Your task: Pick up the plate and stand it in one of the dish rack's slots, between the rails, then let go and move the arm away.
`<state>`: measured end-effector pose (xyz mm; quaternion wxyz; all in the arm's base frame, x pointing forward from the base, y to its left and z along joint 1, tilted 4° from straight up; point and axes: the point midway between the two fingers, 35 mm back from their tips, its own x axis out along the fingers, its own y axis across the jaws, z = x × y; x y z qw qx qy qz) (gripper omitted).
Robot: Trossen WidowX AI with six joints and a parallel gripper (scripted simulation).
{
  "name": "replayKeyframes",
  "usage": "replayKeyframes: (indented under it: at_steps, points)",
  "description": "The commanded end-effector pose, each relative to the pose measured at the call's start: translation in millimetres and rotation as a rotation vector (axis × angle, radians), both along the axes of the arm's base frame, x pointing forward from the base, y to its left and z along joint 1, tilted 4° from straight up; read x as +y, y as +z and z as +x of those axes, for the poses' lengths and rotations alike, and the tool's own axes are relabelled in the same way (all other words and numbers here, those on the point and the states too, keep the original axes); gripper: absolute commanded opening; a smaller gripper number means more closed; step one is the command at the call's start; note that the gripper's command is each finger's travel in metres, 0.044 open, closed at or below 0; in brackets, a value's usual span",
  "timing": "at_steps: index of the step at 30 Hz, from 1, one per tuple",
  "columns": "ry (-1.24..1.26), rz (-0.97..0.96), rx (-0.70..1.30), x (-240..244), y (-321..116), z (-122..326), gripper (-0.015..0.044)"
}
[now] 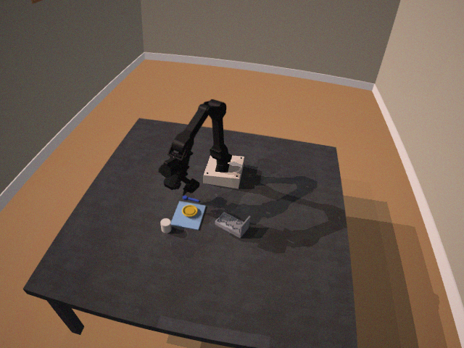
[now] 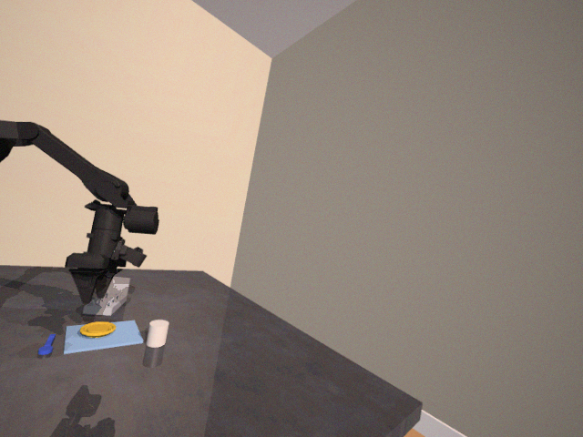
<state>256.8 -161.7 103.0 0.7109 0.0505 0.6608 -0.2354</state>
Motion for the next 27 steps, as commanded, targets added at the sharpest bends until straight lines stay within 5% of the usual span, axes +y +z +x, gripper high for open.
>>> replayKeyframes:
  at_steps: [1, 9, 27]
  points:
    - [0.111, 0.065, 0.024, 19, -19, 9, 0.04]
    - [0.326, 0.178, 0.044, 56, -48, 26, 0.04]
    - [0.331, 0.181, 0.044, 54, -69, 29, 0.04]
